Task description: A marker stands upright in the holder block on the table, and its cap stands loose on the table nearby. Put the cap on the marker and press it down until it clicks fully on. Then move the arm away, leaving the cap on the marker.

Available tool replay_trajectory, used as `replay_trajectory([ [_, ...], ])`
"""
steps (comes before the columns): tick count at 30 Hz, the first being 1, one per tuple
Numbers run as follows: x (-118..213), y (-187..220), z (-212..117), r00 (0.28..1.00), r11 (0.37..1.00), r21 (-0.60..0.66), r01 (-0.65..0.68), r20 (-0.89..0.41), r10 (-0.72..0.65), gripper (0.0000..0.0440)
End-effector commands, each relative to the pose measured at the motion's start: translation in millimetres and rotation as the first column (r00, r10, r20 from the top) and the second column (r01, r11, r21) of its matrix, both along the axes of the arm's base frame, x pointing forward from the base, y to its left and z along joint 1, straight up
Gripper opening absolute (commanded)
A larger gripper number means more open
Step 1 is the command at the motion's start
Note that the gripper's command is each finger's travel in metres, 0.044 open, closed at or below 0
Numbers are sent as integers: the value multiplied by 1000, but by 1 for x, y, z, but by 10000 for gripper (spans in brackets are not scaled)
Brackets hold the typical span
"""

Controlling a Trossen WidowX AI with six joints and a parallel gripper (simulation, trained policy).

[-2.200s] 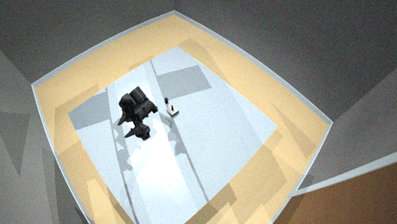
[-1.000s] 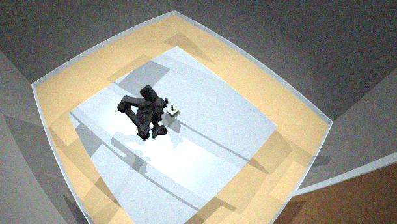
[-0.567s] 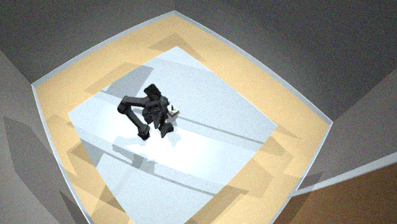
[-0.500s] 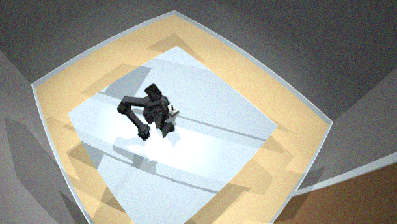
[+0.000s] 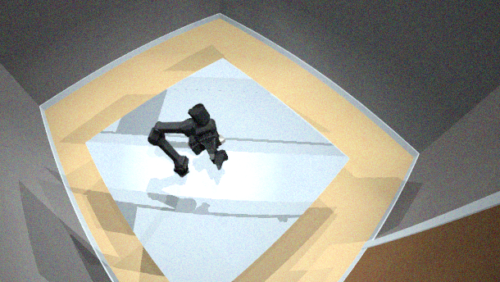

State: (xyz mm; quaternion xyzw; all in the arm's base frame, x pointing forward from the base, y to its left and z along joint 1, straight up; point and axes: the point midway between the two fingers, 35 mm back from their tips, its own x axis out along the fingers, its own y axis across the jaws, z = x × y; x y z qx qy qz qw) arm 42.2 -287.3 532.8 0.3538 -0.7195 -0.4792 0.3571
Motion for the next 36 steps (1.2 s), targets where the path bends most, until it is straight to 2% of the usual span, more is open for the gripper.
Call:
replay_trajectory([
  [1,13,-4,-5,999,999,16,-41,-2,41,302],
  [18,63,-8,-26,980,977,78,-200,4,200,304],
  [36,117,-4,-52,933,922,148,-358,22,359,307],
])
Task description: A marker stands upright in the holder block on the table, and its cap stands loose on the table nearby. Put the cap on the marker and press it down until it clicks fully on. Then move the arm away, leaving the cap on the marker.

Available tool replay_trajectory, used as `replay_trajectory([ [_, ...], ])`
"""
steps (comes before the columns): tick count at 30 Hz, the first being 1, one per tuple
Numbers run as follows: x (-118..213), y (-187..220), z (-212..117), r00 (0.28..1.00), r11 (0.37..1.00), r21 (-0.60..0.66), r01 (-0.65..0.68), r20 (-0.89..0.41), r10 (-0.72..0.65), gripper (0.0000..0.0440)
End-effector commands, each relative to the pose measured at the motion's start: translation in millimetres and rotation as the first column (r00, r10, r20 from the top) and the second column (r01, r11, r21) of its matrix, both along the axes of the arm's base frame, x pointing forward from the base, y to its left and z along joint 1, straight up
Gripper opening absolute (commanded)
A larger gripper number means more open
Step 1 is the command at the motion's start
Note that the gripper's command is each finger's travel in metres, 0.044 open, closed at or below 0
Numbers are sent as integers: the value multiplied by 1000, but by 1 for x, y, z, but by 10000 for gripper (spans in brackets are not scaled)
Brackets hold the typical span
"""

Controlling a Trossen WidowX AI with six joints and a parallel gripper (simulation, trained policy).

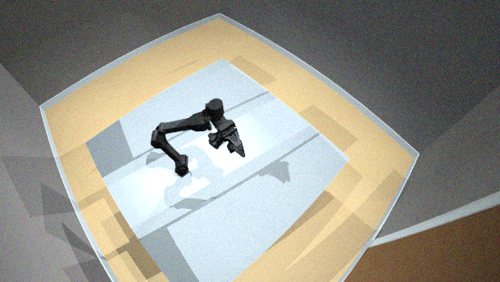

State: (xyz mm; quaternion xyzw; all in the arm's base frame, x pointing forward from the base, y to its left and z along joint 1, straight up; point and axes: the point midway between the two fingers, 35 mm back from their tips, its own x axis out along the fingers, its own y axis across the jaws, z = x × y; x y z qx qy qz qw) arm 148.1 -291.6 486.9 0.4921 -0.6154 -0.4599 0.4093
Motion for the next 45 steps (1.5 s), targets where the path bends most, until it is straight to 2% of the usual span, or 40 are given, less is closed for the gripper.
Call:
replay_trajectory([
  [1,14,0,-7,999,999,20,-39,-3,39,307],
  [23,79,17,-43,973,965,123,-231,4,233,310],
  [45,140,45,-82,914,884,244,-399,31,405,313],
])
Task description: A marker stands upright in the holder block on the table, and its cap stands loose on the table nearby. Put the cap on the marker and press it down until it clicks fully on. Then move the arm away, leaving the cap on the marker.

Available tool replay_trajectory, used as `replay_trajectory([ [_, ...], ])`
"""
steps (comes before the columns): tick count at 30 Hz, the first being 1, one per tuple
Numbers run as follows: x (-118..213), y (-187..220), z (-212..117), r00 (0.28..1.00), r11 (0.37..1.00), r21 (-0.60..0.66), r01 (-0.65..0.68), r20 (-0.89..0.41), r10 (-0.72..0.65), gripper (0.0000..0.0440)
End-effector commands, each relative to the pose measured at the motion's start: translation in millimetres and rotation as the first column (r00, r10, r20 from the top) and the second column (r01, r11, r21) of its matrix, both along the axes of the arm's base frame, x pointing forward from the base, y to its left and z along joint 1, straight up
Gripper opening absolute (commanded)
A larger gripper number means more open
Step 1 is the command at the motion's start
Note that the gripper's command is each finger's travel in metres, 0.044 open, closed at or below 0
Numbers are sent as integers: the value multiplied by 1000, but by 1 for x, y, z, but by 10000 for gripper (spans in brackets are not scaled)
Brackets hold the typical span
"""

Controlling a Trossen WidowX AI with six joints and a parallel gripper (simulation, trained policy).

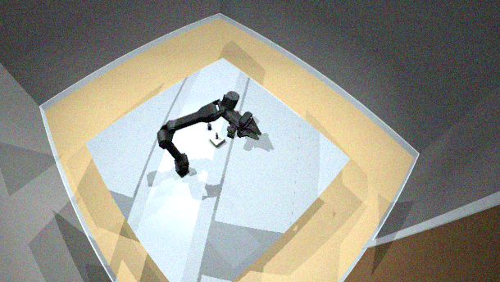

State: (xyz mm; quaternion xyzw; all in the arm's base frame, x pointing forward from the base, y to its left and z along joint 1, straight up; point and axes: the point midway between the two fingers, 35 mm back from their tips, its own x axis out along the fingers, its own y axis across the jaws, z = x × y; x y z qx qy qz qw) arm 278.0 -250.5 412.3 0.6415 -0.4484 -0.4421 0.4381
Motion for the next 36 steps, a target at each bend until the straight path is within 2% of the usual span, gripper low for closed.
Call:
replay_trajectory([
  [1,13,6,-9,999,999,27,-34,-6,34,313],
  [18,53,37,-43,986,976,147,-160,-12,164,314],
  [36,87,77,-81,961,920,291,-262,-10,276,314],
])
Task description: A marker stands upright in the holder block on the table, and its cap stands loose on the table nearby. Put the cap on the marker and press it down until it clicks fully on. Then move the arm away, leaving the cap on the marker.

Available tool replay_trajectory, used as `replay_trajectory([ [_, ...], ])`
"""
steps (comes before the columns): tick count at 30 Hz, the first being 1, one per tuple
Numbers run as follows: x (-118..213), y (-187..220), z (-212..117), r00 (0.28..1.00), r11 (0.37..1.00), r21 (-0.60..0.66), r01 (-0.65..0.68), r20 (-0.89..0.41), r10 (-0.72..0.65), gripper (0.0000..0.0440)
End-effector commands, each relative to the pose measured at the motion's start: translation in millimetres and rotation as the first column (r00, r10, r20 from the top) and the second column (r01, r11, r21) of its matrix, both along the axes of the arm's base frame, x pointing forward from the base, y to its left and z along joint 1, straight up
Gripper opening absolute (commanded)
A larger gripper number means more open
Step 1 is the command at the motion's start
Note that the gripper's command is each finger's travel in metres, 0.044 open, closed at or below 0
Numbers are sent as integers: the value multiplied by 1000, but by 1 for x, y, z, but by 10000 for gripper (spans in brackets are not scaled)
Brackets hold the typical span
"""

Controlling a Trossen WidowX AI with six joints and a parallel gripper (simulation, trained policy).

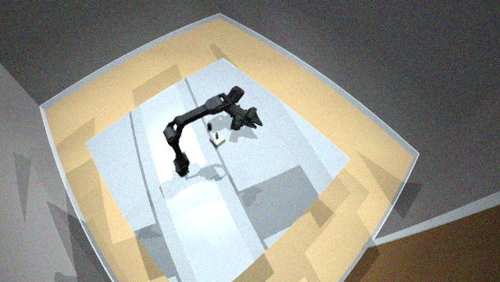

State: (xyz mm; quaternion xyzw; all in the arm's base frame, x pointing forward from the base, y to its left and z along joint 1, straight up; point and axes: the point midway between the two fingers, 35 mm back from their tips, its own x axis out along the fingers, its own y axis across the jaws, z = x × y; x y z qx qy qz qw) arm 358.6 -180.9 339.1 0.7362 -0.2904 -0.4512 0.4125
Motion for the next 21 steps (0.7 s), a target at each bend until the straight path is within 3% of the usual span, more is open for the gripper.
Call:
replay_trajectory([
  [1,8,10,-10,1000,999,35,-24,-10,24,314],
  [21,33,59,-52,991,972,210,-107,-61,122,317],
])
